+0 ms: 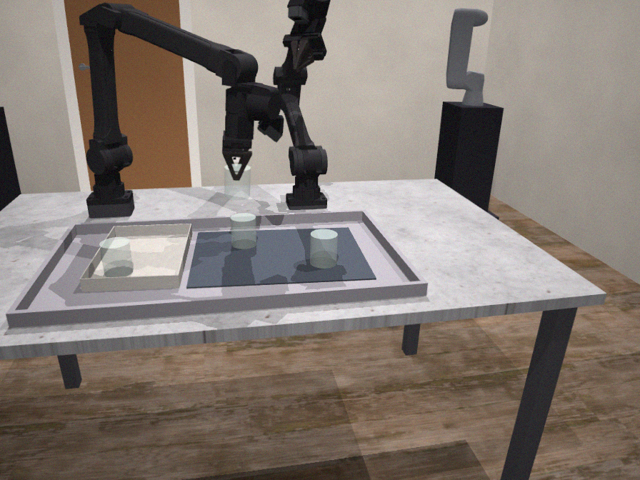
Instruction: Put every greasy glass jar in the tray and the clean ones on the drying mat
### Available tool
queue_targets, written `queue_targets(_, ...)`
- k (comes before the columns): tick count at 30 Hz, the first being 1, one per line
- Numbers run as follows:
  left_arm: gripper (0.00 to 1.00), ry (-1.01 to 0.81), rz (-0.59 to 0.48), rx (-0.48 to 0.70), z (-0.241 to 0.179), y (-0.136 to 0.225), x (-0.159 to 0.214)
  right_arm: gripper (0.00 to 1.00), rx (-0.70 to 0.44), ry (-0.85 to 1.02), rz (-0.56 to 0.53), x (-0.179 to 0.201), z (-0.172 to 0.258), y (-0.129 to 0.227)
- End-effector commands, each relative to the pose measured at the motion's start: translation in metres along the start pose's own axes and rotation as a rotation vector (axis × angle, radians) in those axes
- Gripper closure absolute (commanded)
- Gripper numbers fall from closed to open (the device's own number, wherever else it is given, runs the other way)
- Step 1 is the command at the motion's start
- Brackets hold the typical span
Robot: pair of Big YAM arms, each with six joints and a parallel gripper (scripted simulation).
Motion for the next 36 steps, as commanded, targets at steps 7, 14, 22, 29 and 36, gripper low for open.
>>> queue_targets(7, 1.00, -0.136, -0.046, 0.207, -0.034, -0.041, -0.074, 0.41, 0.033, 0.040, -0.031, 0.132, 0.014, 0.005)
queue_targets(14, 1.00, -0.208, -0.046, 0.331, -0.074, -0.072, -0.100, 0.41, 0.029, 0.022, -0.025, 0.166, 0.019, -0.002)
queue_targets(22, 1.00, -0.296, -0.043, 0.468, -0.134, -0.099, -0.119, 0.41, 0.005, -0.015, -0.011, 0.179, 0.018, -0.030)
queue_targets(29, 1.00, -0.328, -0.039, 0.511, -0.156, -0.107, -0.121, 0.41, -0.004, -0.005, -0.006, 0.173, 0.018, -0.060)
queue_targets(36, 1.00, -0.344, -0.042, 0.515, -0.157, -0.108, -0.121, 0.41, -0.005, -0.005, -0.006, 0.173, 0.013, -0.111)
Point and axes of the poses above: on each arm, the point where the finger pads meet when closed, its own y axis back along the fingers, its own z axis across the jaws, x = y × z, the point moved 4 cm from there along y, back along the fingers, and after that the axes turned 8 degrees about y, right-handed, at the moved point
